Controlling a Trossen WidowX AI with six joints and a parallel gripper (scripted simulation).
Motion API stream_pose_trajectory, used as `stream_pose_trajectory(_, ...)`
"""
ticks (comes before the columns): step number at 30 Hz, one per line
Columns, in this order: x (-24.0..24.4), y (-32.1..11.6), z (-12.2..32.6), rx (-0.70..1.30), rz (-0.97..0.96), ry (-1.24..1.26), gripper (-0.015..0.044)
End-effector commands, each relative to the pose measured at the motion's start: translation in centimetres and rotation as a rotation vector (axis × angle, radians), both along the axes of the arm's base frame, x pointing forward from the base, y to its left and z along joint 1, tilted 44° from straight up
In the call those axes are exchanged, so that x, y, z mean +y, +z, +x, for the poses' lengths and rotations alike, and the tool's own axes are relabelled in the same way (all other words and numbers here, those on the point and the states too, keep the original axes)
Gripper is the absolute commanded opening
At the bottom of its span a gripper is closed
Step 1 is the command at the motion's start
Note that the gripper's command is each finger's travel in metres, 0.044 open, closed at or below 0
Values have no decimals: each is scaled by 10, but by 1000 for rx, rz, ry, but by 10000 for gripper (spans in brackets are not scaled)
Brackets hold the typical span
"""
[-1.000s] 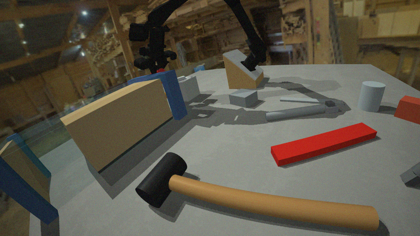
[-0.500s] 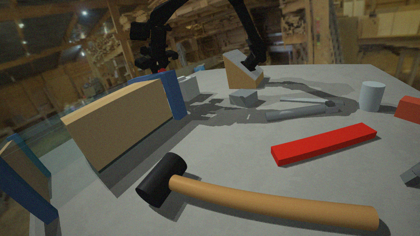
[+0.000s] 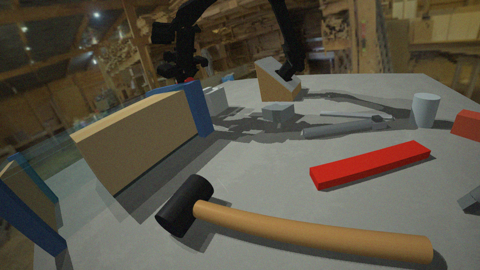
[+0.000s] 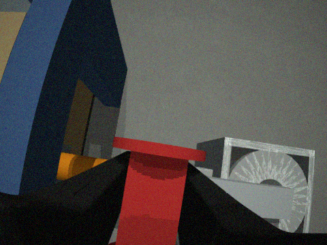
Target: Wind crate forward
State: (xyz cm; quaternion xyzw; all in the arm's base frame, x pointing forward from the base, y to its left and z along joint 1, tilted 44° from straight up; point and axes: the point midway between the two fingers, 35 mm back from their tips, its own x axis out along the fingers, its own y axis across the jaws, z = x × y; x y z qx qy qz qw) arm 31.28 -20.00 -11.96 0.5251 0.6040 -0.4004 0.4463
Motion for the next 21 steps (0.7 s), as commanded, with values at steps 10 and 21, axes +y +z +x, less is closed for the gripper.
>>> stream_pose_trajectory(10, 24, 14, -5, 9, 33, 8, 0)
stream_pose_trajectory(21, 34, 24, -11, 9, 33, 8, 0)
